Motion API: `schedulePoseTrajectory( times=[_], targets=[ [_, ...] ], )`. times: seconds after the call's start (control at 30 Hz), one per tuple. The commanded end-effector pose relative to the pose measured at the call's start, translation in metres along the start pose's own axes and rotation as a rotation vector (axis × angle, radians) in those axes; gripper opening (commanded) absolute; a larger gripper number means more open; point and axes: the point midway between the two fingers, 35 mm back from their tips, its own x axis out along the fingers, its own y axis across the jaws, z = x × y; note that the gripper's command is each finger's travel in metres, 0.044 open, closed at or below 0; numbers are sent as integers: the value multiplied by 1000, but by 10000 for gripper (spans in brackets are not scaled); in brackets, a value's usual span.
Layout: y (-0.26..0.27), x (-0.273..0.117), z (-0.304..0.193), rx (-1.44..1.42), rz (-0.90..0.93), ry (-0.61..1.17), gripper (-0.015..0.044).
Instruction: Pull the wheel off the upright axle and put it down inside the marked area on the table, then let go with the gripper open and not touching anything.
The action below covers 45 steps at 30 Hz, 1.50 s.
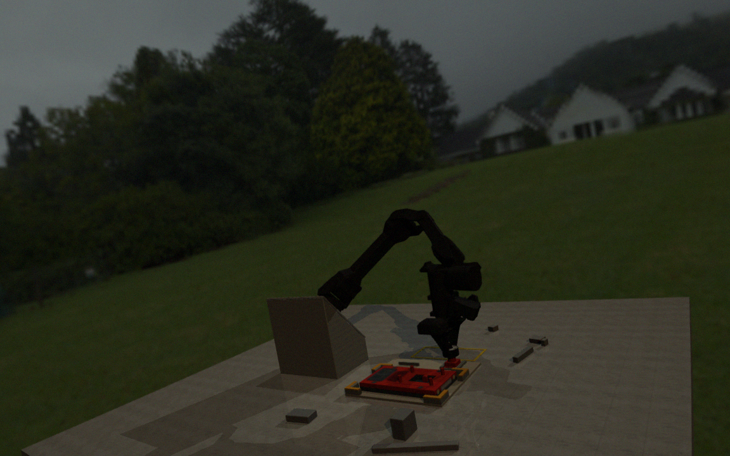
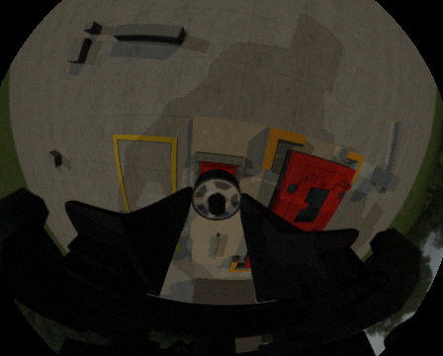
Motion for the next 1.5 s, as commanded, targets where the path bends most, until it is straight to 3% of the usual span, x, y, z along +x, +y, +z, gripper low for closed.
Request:
schedulePoseTrajectory(
  times=[0.0, 1.47],
  targets=[
    [-2, -10, 1, 9, -2, -14, 0],
    [-3, -24, 1, 12, -1, -16, 0]
  ],
)
